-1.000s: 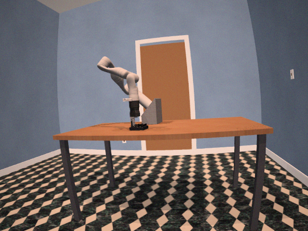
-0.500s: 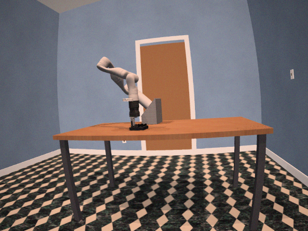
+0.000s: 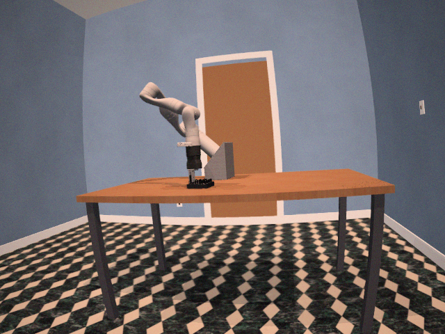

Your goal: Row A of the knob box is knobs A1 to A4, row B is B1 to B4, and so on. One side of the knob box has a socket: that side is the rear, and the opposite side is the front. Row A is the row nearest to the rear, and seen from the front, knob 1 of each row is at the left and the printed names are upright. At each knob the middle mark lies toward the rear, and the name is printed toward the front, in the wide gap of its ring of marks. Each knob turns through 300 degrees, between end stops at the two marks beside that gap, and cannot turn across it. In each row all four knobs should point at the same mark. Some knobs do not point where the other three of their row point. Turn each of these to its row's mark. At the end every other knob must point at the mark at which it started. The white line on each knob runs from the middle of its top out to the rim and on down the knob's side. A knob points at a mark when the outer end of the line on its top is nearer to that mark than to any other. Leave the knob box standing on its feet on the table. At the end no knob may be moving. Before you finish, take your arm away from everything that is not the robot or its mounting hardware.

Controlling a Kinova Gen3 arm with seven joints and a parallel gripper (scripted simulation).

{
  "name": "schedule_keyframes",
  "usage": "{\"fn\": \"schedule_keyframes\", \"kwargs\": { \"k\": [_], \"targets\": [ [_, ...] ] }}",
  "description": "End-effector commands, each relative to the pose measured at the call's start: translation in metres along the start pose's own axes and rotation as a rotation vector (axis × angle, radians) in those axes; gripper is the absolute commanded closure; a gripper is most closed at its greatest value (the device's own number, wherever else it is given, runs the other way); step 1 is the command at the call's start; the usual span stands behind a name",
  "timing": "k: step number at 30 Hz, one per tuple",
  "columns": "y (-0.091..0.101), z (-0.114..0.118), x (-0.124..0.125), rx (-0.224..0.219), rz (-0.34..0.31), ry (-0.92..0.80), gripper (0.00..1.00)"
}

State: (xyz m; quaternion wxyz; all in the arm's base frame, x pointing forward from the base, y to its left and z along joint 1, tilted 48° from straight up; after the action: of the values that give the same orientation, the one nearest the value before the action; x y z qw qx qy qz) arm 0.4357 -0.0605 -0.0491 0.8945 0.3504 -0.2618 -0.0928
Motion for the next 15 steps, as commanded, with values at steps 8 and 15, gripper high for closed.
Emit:
{"fn": "schedule_keyframes", "kwargs": {
  "k": [8,15],
  "targets": [
    [0.0007,-0.0003,0.0003,0.001,0.001,0.0,0.7],
    [0.0007,-0.0003,0.0003,0.001,0.001,0.0,0.54]
  ]
}}
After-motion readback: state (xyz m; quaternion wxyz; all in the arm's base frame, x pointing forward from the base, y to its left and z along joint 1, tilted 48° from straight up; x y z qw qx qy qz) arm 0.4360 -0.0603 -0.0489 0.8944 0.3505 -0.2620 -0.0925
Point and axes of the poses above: the point where the finger pads meet when closed, its own y axis back along the fingers, its own z axis across the jaws, x = y × z, the point moved 2 cm from there along y, back along the fingers, and after that the axes turned 14 degrees about -y, right-handed, at the moved point
